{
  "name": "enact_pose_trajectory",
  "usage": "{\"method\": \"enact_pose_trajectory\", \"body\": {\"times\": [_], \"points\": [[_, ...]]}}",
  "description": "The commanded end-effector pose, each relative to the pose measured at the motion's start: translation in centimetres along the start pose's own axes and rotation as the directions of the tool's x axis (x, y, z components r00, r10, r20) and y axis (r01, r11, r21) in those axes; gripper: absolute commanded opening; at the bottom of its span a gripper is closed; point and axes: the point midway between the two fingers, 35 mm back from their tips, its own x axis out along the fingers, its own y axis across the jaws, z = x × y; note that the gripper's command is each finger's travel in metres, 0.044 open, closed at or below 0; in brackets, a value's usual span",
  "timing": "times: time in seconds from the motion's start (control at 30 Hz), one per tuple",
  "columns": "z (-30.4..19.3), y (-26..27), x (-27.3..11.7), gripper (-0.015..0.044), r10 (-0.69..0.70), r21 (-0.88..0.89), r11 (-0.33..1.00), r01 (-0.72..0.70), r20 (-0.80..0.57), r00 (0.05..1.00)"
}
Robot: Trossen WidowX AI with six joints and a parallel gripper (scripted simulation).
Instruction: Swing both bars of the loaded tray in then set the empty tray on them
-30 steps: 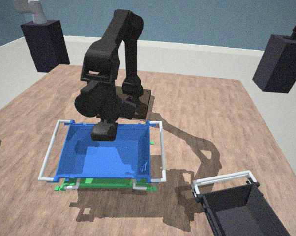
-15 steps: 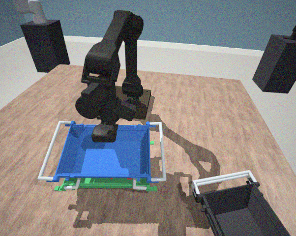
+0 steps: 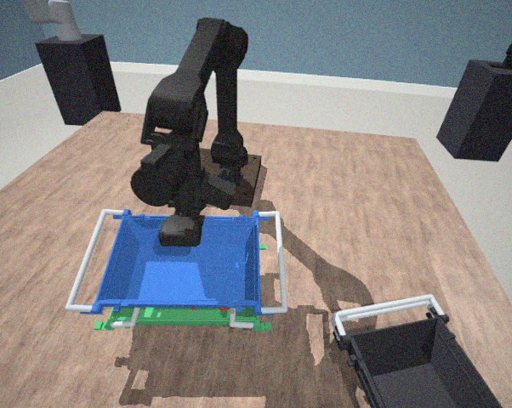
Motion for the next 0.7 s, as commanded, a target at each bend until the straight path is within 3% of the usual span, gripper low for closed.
{"method": "enact_pose_trajectory", "body": {"times": [0.0, 0.67], "points": [[-0.02, 0.45, 0.36, 0.0, 0.02, -0.004, 1.0, -0.02, -0.002, 1.0], [-0.02, 0.45, 0.36, 0.0, 0.02, -0.004, 1.0, -0.02, -0.002, 1.0]]}}
